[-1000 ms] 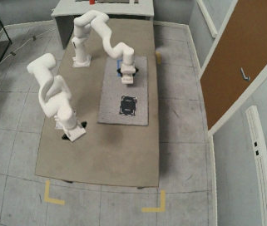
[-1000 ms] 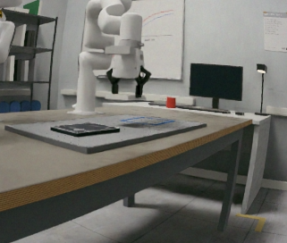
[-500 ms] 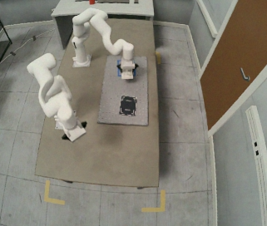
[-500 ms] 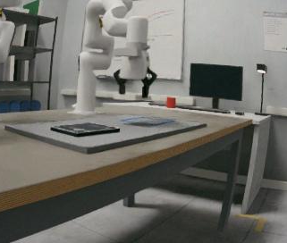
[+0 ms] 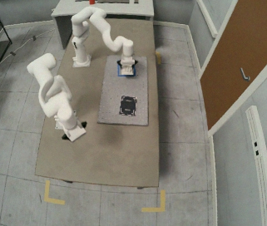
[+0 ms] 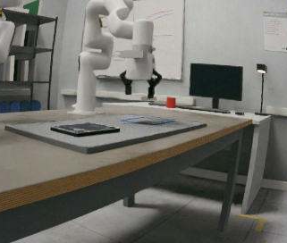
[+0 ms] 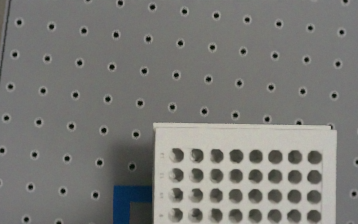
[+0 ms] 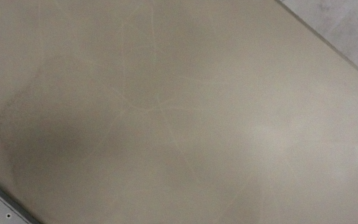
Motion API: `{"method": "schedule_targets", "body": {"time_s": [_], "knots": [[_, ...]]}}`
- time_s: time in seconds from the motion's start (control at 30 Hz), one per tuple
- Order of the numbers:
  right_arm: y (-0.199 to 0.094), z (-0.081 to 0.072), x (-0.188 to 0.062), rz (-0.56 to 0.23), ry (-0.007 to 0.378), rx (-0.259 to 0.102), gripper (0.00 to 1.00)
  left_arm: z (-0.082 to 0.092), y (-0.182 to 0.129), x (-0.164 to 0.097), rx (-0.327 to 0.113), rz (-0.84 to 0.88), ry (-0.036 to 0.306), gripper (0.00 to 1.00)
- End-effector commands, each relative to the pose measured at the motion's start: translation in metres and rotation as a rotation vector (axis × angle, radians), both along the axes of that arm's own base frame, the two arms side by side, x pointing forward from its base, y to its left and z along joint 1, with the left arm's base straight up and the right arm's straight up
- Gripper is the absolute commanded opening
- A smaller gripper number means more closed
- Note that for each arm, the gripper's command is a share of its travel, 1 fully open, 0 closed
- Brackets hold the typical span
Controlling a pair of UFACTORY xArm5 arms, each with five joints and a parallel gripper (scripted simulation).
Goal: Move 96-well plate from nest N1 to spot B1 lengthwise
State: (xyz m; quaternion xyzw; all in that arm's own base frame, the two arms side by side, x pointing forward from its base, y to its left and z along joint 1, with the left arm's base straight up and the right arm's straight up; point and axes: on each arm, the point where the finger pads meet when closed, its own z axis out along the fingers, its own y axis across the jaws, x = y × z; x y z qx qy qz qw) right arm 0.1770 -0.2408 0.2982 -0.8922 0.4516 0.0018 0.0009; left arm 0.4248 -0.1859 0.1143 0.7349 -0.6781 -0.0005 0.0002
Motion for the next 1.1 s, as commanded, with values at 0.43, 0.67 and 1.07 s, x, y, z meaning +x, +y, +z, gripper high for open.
{"method": "schedule_targets", "body": {"time_s": [0.43, 0.67, 1.07], "knots": [[-0.001, 0.001, 0.000, 0.000, -0.002, -0.003, 1.00, 0.000, 0.053, -0.002, -0.002, 0.000, -0.005, 0.00], [-0.001, 0.001, 0.000, 0.000, -0.002, -0.003, 1.00, 0.000, 0.070, -0.003, -0.002, 0.000, -0.005, 0.00], [-0.001, 0.001, 0.000, 0.000, -0.002, -0.003, 1.00, -0.001, 0.085, -0.003, -0.001, 0.000, -0.005, 0.00]]}}
